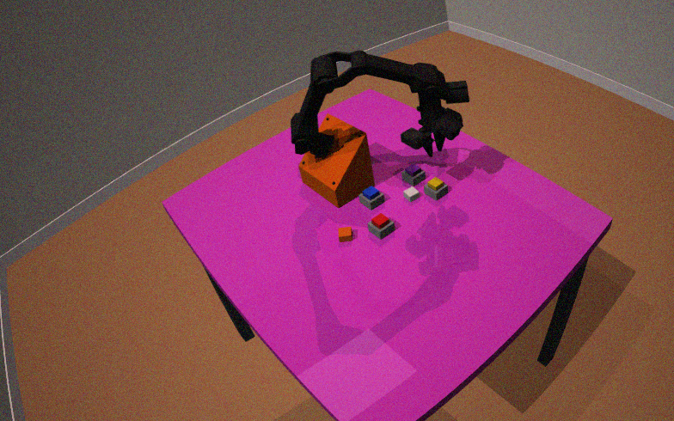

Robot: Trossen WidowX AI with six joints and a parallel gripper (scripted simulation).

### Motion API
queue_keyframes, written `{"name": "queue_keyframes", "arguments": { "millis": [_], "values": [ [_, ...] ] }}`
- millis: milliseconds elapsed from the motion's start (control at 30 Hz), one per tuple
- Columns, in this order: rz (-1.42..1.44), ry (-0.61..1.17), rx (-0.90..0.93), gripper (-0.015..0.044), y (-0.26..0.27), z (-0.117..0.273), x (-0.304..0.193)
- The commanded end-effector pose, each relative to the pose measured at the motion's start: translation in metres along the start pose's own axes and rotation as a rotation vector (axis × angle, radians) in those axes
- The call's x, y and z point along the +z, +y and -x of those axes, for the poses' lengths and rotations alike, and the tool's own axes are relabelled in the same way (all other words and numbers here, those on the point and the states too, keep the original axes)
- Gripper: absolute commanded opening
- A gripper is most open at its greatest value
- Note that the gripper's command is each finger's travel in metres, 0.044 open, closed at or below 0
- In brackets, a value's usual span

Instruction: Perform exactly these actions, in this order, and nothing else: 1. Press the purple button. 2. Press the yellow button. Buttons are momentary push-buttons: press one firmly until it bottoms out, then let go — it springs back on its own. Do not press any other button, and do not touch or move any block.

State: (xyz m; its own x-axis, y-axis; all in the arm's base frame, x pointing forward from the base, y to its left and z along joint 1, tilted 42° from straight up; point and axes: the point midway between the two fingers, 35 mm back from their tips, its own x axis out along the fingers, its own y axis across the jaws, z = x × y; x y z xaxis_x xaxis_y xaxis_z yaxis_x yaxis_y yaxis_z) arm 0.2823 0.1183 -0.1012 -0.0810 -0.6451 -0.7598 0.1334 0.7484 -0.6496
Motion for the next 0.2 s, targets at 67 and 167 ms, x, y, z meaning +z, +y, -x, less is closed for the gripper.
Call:
{"name": "queue_keyframes", "arguments": {
  "millis": [67, 167],
  "values": [
    [-0.002, 0.002, -0.002, 0.0309, 0.0116, 0.0198, -0.0149],
    [-0.002, 0.002, -0.002, 0.0361, 0.0116, 0.0198, -0.0149]
  ]
}}
